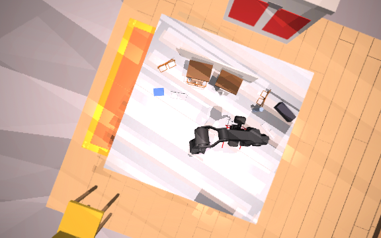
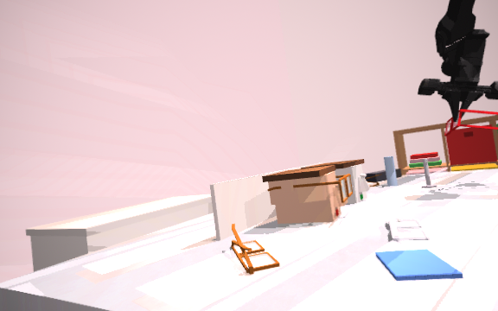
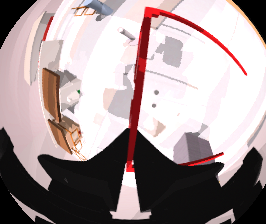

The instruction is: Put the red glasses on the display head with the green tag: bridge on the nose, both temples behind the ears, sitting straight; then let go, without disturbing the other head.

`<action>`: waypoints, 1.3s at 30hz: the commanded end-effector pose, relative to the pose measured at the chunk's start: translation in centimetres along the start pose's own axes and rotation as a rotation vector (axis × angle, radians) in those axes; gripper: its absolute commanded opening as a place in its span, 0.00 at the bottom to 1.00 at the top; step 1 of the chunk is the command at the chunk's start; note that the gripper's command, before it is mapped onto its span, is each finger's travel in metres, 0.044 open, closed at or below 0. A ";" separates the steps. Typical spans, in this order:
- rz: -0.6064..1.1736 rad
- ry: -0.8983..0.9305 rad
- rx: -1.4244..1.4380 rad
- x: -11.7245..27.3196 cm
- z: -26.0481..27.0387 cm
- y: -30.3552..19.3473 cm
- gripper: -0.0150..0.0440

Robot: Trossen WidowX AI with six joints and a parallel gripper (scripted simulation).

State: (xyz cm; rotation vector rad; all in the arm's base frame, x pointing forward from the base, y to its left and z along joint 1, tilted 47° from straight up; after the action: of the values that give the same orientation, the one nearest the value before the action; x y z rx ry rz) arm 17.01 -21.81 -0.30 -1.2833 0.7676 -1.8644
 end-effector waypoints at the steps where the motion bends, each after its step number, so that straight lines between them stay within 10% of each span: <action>1: -0.010 -0.030 0.200 -0.4 0.8 -0.7 0.25; 39: 0.123 -0.225 1.789 -5.1 5.7 -4.6 0.25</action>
State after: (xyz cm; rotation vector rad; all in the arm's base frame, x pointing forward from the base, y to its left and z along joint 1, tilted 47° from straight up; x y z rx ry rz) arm 22.21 -16.06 2.19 -0.2842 -0.7548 -1.4597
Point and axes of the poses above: the point midway between the two fingers, 35 mm back from their tips, its own x axis back along the fingers, its own z axis across the jaws, y = z × x, the point moved 10 cm from there along x, back along the fingers, and after that the axes turned 1 degree about x, right-handed, at the moved point
